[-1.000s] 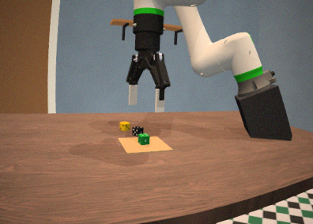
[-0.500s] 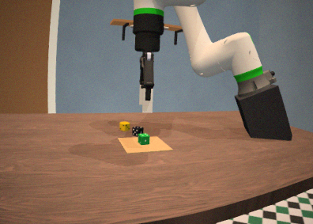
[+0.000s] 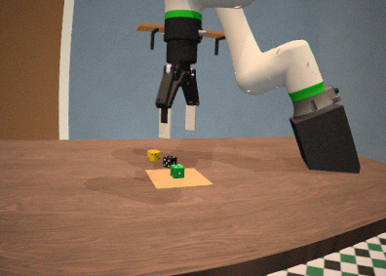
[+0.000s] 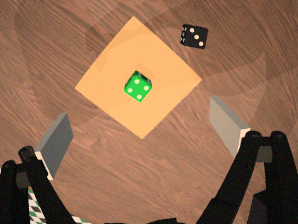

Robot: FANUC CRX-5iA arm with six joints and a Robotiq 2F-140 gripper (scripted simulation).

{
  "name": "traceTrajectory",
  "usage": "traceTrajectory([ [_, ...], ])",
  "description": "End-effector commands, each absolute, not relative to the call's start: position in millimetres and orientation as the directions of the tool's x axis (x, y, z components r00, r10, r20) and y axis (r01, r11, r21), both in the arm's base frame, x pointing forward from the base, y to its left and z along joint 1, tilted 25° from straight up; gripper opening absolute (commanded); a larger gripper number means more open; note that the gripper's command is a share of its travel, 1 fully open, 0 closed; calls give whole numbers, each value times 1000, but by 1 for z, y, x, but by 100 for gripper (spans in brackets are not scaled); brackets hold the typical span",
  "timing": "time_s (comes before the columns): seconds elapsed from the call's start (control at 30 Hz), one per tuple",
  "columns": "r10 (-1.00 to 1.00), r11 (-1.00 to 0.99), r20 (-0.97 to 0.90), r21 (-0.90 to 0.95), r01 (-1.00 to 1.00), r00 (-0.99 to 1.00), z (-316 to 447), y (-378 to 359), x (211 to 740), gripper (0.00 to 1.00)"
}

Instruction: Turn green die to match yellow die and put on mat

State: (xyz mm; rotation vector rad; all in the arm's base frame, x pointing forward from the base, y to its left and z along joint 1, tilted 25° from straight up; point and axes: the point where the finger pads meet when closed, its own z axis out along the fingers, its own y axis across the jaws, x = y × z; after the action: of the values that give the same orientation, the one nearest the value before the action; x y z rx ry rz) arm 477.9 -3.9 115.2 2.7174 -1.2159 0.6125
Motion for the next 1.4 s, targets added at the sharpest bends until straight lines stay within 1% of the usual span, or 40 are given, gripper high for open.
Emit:
traceTrajectory([
  [0.0, -777, -571, 401, -125, -811, 485, 115, -4, 478, 100],
  [0.3, -920, -288, 339, -248, -925, 196, 115, -4, 478, 100],
  [0.33, -922, -284, 337, -250, -926, 191, 115, -4, 478, 100],
  [0.43, -951, -161, 302, -292, -943, 69, 115, -4, 478, 100],
  [0.53, -951, -158, 301, -293, -943, 66, 115, -4, 478, 100],
  [0.7, -963, -48, 265, -325, -944, -43, 115, -4, 478, 100],
  [0.87, -964, -29, 259, -331, -943, -61, 115, -4, 478, 100],
  [0.9, -964, -29, 259, -331, -943, -61, 115, -4, 478, 28],
  [1.37, -964, -29, 259, -331, -943, -61, 115, -4, 478, 28],
])
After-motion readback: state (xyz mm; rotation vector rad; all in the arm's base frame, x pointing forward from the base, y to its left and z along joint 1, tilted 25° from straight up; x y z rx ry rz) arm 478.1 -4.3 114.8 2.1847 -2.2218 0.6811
